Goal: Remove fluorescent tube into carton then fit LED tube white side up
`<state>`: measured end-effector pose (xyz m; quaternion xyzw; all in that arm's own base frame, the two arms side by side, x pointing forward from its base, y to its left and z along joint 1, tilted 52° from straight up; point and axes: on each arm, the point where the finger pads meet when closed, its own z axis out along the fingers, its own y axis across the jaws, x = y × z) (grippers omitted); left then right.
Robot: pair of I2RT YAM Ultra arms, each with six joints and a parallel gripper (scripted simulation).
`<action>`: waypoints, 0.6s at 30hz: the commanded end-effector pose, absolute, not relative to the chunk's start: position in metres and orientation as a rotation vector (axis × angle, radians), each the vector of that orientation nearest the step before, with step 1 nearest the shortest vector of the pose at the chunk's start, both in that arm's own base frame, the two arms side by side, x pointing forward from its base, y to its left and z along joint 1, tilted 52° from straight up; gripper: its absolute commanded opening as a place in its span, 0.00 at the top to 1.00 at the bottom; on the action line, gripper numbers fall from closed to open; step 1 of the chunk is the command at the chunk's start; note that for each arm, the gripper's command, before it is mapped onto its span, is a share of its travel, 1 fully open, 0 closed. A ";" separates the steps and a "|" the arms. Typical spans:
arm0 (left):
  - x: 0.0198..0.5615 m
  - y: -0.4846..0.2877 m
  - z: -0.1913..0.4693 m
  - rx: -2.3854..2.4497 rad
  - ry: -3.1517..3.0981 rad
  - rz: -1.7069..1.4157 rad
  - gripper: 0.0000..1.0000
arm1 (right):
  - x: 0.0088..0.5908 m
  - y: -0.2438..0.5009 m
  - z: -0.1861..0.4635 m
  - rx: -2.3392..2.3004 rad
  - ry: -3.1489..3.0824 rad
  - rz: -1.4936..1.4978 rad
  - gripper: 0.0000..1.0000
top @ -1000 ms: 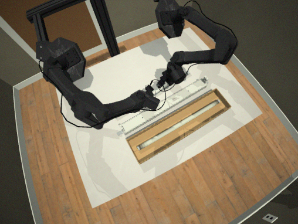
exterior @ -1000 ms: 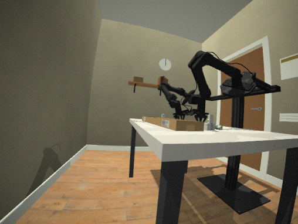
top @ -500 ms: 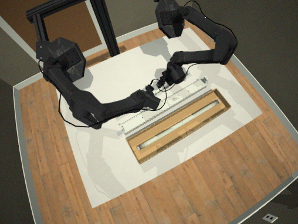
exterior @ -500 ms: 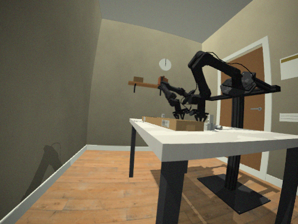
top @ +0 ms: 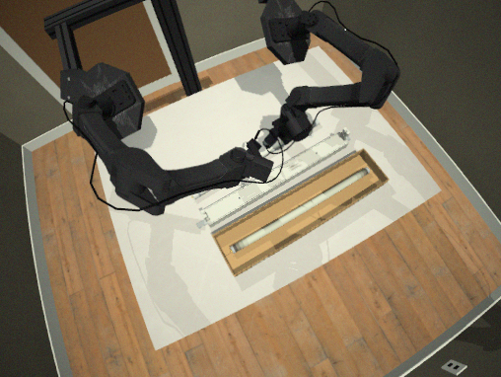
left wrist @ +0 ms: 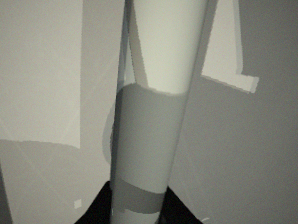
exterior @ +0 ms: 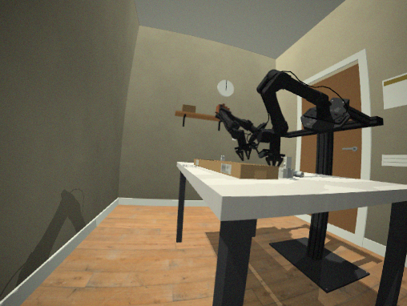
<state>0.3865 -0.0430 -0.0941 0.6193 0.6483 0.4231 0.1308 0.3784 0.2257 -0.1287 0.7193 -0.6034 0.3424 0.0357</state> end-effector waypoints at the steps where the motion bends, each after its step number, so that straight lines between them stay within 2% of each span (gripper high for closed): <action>1: 0.387 -0.056 -0.101 1.833 1.844 1.196 0.89 | 0.365 0.232 -0.123 2.238 -1.825 1.026 0.51; 18: 0.387 -0.056 -0.101 1.833 1.844 1.196 0.89 | 0.379 0.242 -0.116 2.258 -1.855 1.041 0.51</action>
